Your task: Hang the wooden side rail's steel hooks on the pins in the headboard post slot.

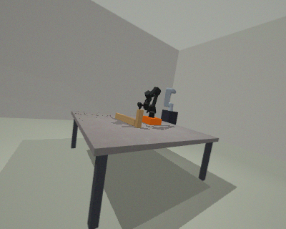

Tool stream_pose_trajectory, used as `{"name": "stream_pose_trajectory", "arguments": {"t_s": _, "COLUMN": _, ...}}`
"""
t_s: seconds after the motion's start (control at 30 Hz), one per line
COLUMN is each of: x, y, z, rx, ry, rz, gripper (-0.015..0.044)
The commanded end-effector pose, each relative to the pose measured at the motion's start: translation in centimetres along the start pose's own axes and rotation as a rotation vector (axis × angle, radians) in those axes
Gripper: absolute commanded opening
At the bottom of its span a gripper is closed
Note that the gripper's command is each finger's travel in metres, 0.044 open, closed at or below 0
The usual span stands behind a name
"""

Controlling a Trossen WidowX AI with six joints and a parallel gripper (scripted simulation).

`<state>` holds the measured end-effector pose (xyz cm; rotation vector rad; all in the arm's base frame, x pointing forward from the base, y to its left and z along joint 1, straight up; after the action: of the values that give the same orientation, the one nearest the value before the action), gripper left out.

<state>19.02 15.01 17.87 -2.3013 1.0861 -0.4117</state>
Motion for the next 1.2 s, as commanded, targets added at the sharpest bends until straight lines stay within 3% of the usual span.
{"name": "stream_pose_trajectory", "arguments": {"t_s": 0.0, "x": 0.0, "y": 0.1, "z": 0.0, "rx": -0.004, "ry": -0.005, "rz": -0.003, "gripper": 0.0440}}
{"name": "stream_pose_trajectory", "arguments": {"t_s": 1.17, "x": 5.7, "y": 1.0, "z": 1.9, "rx": 0.180, "ry": -0.097, "rz": -1.721, "gripper": 0.0440}}
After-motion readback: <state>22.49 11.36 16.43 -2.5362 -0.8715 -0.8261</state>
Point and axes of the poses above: the point midway between the two fingers, 35 mm back from their tips, its own z axis out along the fingers, its own x axis across the jaws, y = z × x, the point moved 9 cm from there along -z, back along the fingers, and after that the axes turned 1 degree about -z, right-handed, at the moved point
